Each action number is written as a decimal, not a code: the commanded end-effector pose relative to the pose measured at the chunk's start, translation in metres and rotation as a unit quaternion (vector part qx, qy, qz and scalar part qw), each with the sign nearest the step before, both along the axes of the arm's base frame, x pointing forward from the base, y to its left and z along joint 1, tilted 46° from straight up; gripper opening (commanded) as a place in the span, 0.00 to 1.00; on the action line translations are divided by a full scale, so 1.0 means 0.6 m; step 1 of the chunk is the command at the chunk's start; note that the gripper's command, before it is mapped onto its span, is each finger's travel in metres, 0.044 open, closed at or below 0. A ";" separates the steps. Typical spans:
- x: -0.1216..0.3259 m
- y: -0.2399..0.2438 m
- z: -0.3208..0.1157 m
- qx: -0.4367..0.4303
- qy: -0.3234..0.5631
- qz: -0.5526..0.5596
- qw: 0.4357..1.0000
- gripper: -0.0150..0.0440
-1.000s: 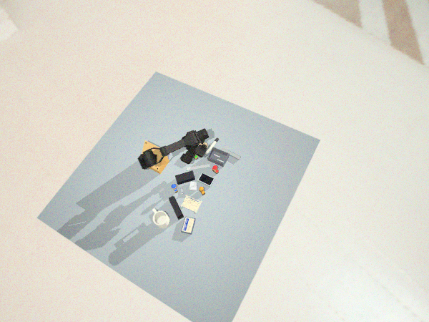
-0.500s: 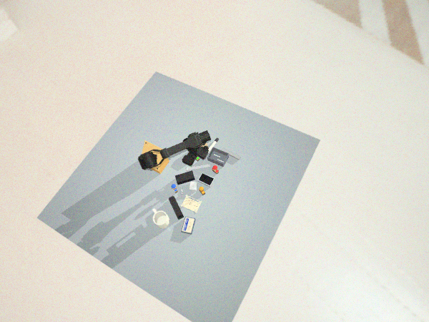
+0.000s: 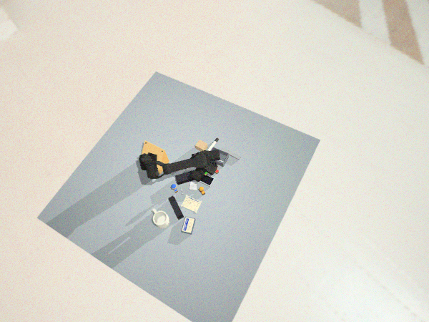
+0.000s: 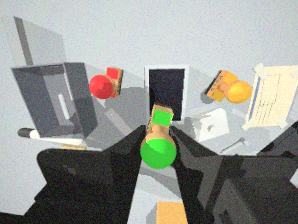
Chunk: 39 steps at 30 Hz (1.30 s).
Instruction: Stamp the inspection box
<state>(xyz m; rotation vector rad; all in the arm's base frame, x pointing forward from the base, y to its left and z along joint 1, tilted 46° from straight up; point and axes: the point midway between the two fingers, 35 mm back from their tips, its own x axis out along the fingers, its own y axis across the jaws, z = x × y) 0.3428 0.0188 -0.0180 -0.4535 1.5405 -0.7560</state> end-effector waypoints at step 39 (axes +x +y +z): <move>0.016 -0.044 -0.011 -0.005 -0.002 0.002 1.000 0.25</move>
